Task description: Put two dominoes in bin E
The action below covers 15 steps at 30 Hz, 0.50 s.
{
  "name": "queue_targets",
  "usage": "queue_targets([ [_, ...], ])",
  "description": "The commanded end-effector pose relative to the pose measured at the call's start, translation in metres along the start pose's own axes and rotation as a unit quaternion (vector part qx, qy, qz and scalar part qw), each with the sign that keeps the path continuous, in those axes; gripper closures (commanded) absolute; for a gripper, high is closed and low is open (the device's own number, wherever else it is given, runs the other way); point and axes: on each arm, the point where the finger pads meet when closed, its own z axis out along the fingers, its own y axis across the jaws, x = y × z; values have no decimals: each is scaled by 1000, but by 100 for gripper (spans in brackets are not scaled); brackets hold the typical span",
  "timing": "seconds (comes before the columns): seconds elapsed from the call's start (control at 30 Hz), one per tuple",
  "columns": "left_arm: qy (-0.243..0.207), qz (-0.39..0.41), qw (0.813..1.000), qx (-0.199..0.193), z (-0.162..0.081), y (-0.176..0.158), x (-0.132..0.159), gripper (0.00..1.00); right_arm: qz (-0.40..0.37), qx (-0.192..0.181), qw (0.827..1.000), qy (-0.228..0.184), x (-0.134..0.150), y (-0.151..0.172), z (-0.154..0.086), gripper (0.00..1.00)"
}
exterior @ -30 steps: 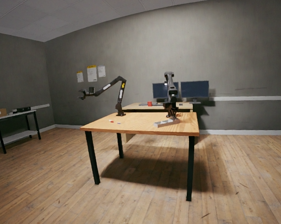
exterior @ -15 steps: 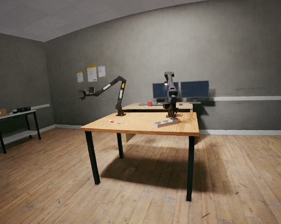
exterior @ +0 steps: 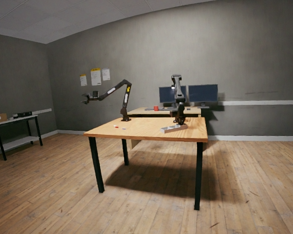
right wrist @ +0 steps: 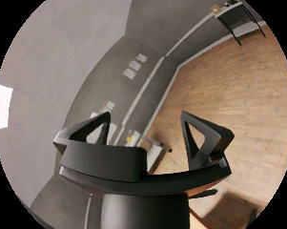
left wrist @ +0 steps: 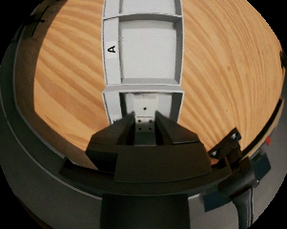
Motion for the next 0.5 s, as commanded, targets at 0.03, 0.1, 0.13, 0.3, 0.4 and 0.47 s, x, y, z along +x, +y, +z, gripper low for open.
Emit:
queue_targets([
  [0.03, 2, -4, 1000, 3, 12, -3, 0, 80, -5, -5, 1000, -8, -10, 6, 1, 0],
  [0.1, -5, -4, 1000, -8, 5, -3, 0, 80, -5, -5, 1000, -8, -10, 6, 1, 0],
  [0.13, -4, -4, 1000, -7, 5, -5, 1, 80, -5, -5, 1000, -8, -10, 6, 1, 0],
  [0.3, 2, -3, 1000, 3, 11, -9, 2, 80, -5, -5, 1000, -8, -10, 6, 1, 0],
  [0.4, 1, -3, 1000, 1, 10, -9, 2, 80, -5, -5, 1000, -8, -10, 6, 1, 0],
  [0.47, 0, -3, 1000, 0, 10, -8, 3, 80, -5, -5, 1000, -8, -10, 6, 1, 0],
])
